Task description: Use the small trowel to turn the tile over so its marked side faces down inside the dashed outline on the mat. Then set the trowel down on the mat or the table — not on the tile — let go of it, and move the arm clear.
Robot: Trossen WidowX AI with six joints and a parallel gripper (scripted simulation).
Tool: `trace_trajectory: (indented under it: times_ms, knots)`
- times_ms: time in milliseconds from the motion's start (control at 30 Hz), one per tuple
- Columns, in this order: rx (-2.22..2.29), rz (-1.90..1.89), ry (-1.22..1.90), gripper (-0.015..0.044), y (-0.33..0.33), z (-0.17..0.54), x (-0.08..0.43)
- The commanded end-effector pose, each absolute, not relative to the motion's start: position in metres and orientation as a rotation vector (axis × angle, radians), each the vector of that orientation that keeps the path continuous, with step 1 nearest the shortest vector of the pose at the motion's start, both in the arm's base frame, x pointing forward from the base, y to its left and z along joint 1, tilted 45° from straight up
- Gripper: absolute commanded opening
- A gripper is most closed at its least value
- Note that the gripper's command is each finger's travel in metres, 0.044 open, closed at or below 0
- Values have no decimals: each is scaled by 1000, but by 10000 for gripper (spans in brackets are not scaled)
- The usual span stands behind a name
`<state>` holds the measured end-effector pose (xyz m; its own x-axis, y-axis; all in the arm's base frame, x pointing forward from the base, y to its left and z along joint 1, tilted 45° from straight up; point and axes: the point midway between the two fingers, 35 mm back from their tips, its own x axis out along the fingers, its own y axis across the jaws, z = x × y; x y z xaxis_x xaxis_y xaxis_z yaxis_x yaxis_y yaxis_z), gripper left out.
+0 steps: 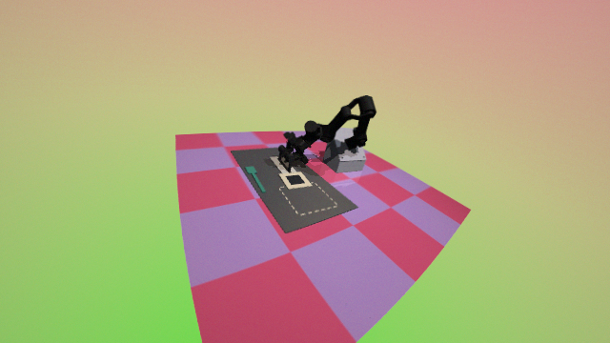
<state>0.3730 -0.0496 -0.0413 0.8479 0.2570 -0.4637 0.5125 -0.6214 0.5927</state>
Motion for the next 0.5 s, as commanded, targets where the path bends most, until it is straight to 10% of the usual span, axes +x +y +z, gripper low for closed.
trace_trajectory:
  times_ms: [0, 467]
  knots:
    - [2308, -407, 542, 0, -59, -36, 374]
    - [2324, -399, 547, 0, -69, -15, 371]
